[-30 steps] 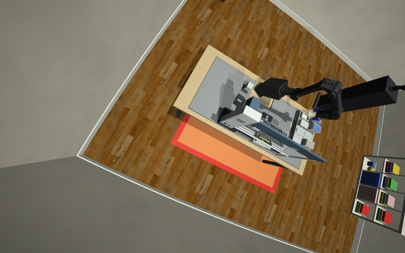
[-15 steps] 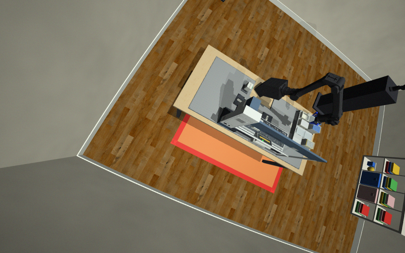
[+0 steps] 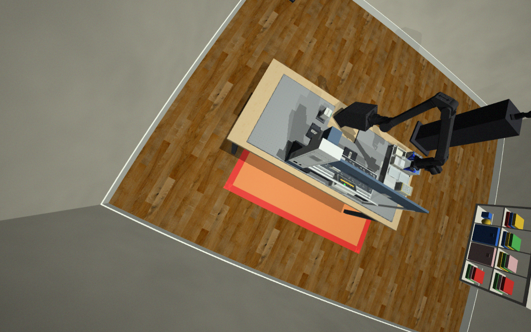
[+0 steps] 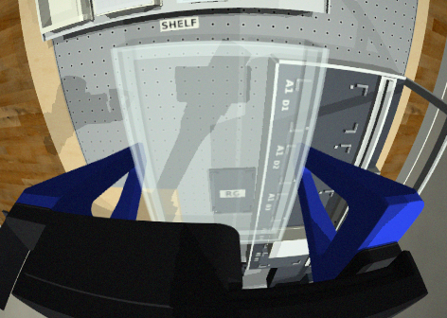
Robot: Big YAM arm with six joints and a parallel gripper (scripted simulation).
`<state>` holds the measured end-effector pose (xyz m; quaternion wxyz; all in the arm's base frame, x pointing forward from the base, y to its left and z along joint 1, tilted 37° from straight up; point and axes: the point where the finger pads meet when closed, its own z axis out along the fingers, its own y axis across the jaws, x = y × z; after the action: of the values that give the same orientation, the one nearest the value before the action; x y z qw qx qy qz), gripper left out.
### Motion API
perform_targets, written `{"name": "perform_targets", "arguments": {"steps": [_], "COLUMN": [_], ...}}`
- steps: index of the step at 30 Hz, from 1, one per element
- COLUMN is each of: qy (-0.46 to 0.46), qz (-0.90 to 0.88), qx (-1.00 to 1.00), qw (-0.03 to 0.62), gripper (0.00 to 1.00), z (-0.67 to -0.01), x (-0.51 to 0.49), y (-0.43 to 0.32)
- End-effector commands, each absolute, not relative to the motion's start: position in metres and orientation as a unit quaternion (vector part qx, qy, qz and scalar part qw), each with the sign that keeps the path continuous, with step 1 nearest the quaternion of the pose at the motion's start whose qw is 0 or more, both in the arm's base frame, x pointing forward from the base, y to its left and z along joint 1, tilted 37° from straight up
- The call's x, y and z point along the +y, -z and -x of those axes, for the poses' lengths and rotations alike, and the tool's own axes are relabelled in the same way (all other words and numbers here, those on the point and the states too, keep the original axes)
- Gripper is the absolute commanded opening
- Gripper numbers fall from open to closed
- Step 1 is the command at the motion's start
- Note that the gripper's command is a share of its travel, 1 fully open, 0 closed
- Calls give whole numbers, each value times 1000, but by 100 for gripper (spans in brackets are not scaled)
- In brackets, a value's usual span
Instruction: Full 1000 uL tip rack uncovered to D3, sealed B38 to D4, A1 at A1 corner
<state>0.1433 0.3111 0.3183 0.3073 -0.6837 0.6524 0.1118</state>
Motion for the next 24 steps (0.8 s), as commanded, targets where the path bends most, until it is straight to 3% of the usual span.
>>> {"name": "perform_targets", "arguments": {"steps": [1, 7, 10, 24], "qy": [-105, -108, -107, -110], "qz": [699, 695, 704, 695], "qx": [636, 632, 631, 632], "qw": [309, 326, 307, 325], "gripper": [0, 0, 0, 0], "z": [-152, -181, -171, -175], "x": [313, 314, 310, 312], "y": [-323, -350, -326, -343]}}
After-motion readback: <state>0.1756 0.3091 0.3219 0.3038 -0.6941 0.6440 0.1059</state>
